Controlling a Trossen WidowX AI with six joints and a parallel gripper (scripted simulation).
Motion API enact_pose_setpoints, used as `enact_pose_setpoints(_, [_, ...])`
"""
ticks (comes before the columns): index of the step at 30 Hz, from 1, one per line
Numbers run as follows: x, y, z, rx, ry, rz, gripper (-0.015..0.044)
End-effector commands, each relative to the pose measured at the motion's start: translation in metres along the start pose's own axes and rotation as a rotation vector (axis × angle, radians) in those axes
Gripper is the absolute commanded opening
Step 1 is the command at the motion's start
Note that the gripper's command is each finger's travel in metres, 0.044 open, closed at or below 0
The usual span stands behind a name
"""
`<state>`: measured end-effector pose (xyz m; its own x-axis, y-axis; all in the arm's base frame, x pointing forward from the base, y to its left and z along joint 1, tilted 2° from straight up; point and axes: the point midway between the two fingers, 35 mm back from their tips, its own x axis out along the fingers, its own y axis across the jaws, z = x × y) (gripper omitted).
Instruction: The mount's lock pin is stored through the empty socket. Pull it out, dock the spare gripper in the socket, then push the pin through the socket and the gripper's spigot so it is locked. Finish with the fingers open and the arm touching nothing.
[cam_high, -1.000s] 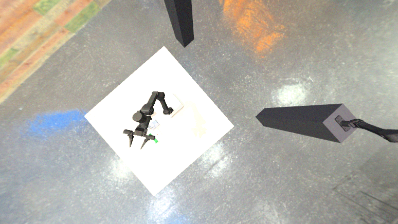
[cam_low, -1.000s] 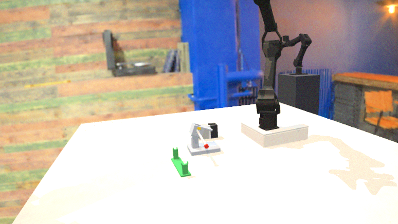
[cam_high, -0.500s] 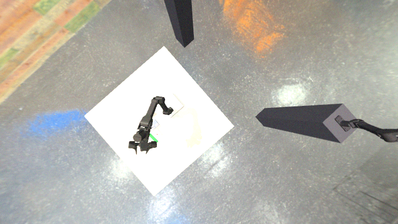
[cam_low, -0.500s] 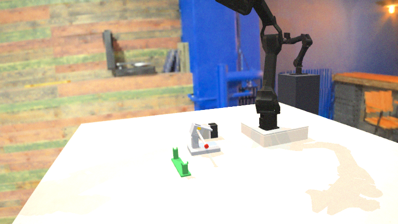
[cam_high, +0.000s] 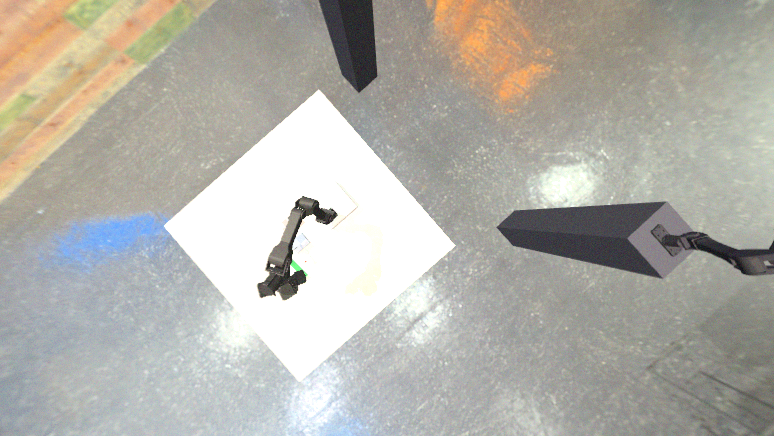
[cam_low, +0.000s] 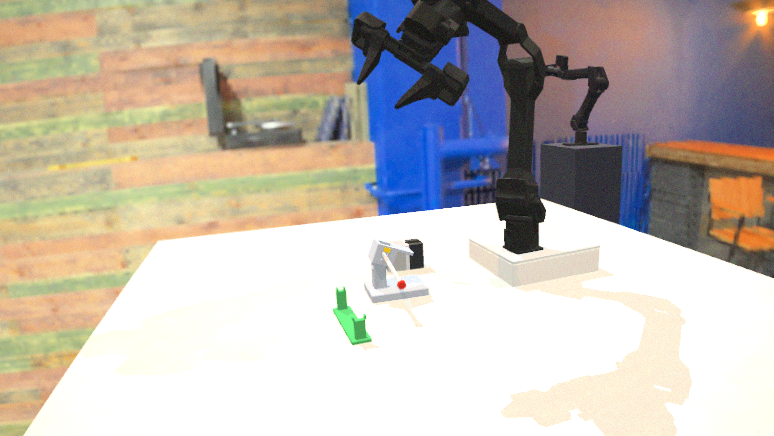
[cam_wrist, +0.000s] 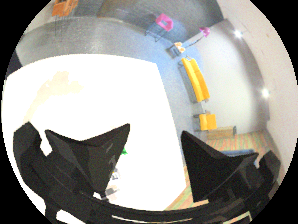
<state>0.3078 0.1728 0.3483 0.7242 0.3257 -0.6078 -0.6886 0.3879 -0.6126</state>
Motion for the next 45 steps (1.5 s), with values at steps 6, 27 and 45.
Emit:
enact_pose_setpoints(6, [0.042, 0.028, -0.051, -0.105, 0.197, 0.192, 0.0300])
enact_pose_setpoints(27, [0.077, 0.096, -0.163, -0.250, 0.508, 0.731, 0.0300])
enact_pose_setpoints(45, [0.126, 0.133, -0.207, -0.251, 0.508, 0.730, 0.0300])
